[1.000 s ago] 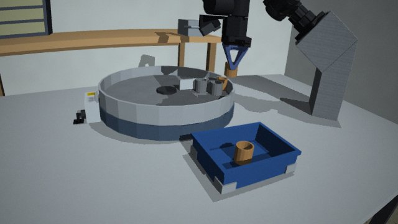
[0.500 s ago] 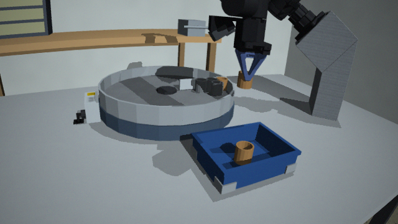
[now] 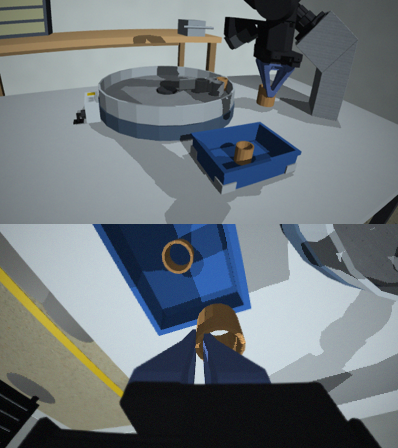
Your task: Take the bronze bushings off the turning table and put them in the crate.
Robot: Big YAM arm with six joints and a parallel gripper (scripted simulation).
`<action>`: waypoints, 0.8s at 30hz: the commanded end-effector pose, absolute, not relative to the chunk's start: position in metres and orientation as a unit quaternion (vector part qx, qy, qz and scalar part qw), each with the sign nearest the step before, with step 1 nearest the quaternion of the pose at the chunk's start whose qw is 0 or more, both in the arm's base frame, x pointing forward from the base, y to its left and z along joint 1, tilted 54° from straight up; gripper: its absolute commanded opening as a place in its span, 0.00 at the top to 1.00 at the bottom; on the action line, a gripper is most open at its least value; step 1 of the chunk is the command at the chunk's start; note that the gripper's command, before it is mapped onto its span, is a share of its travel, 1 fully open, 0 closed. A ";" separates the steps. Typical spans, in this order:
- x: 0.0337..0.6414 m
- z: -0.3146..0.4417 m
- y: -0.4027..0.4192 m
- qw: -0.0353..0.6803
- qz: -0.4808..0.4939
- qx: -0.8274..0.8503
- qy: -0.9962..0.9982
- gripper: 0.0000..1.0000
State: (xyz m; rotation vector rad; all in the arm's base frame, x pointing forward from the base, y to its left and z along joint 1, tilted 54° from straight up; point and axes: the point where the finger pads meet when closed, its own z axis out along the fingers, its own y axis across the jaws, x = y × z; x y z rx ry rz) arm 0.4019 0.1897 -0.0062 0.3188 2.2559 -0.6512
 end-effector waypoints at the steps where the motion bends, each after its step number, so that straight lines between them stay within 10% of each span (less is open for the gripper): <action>1: 0.405 -0.003 0.207 0.388 -0.242 0.139 0.878 1.00; 24: 0.411 -0.009 0.221 0.388 -0.242 0.143 0.878 1.00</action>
